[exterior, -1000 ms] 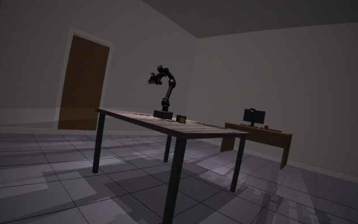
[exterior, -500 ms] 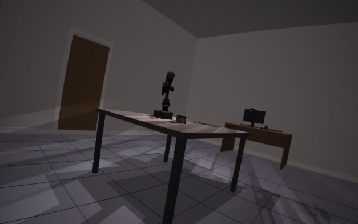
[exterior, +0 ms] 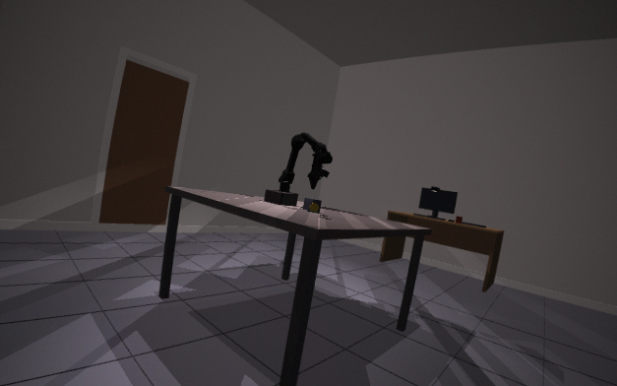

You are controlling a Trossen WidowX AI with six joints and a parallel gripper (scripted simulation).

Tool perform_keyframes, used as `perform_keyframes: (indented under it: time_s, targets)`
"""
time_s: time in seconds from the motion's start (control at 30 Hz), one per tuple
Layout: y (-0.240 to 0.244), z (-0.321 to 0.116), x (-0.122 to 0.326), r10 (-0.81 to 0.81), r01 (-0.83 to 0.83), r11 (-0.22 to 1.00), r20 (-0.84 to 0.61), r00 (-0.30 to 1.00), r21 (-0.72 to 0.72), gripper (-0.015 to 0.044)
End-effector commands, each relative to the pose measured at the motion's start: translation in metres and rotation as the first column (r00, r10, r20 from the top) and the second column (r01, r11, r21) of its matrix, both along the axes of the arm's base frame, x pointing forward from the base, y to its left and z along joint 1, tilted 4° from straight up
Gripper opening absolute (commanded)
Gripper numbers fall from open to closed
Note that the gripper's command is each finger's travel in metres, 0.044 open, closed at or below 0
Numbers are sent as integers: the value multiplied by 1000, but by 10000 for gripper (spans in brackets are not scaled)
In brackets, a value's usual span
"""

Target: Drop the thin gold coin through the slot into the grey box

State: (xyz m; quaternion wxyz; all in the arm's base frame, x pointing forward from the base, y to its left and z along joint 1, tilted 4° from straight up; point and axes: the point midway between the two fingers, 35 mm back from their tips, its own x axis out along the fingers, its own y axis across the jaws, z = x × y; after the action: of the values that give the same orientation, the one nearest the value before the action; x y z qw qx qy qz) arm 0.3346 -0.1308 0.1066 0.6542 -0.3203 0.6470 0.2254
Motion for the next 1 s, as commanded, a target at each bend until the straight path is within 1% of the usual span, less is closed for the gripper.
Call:
perform_keyframes:
  time_s: [0.0, 0.17, 0.27, 0.3, 0.47, 0.6, 0.97]
  targets:
    - [24, -17, 11, 4, -3, 999, -23, 1000, 48, 161]
    - [23, -20, 14, 4, -3, 999, -23, 1000, 48, 161]
    - [21, -49, 16, 4, -3, 999, -23, 1000, 48, 161]
    - [21, -52, 16, 4, -3, 999, -23, 1000, 48, 161]
    - [21, -52, 16, 4, -3, 999, -23, 1000, 48, 161]
    - [20, -67, 18, 4, -3, 999, -23, 1000, 48, 161]
    - [19, -74, 19, 4, -3, 999, -23, 1000, 48, 161]
